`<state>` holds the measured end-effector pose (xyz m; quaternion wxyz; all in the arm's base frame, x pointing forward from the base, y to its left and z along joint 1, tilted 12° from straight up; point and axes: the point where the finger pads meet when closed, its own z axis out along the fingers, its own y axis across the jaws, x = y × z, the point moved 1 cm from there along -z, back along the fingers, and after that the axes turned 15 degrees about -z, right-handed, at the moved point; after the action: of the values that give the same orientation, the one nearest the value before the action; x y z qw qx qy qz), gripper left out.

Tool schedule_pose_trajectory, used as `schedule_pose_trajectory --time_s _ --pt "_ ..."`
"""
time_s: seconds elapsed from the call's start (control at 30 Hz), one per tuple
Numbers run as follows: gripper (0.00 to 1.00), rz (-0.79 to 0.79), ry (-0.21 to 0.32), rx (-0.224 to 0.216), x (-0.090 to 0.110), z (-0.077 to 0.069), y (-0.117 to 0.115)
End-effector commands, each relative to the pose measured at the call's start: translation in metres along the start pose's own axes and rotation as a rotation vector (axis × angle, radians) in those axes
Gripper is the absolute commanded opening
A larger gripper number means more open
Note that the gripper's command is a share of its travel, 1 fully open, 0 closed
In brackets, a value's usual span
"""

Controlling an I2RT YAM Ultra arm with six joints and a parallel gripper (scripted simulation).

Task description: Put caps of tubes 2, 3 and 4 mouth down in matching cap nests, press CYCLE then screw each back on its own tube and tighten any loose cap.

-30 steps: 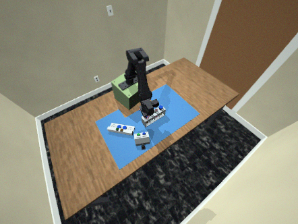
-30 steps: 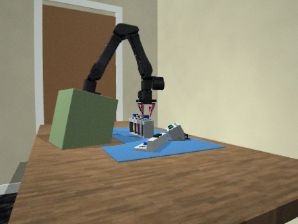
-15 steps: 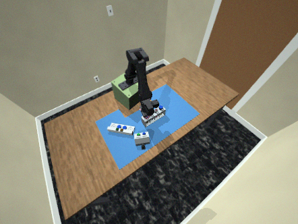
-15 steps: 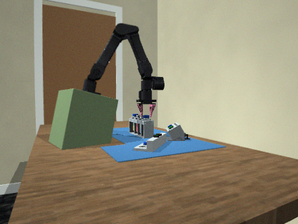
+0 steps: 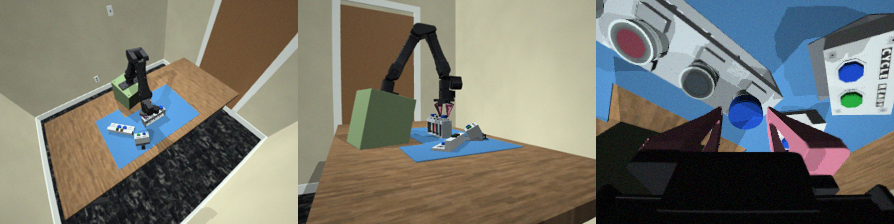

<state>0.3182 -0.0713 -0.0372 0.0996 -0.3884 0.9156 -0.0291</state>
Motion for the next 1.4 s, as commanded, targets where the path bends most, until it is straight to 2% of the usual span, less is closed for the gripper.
schedule_pose_trajectory --time_s 0.0,0.03,0.07,0.17,0.27,0.37,0.4,0.8,0.83,1.3,1.37 --pt "0.49 0.279 -0.010 0.010 -0.0019 -0.0058 -0.0039" --pt "0.49 0.293 -0.010 0.010 -0.0019 -0.0058 -0.0039" --pt "0.49 0.376 -0.010 0.010 -0.0018 -0.0063 -0.0039" --pt "0.49 0.376 -0.010 0.010 -0.0019 -0.0063 -0.0039" --pt "0.49 0.622 -0.011 0.009 -0.0022 -0.0065 -0.0045" --pt "0.49 0.709 -0.012 0.009 -0.0026 -0.0065 -0.0052" --pt "0.49 0.793 -0.012 0.008 -0.0028 -0.0065 -0.0054" --pt "0.49 0.794 -0.012 0.008 -0.0034 -0.0071 -0.0065" --pt "0.00 0.794 -0.012 0.008 -0.0034 -0.0071 -0.0065" --pt "0.00 0.794 -0.012 0.008 -0.0034 -0.0071 -0.0064" --pt "0.00 0.794 -0.012 0.008 -0.0034 -0.0131 -0.0064"
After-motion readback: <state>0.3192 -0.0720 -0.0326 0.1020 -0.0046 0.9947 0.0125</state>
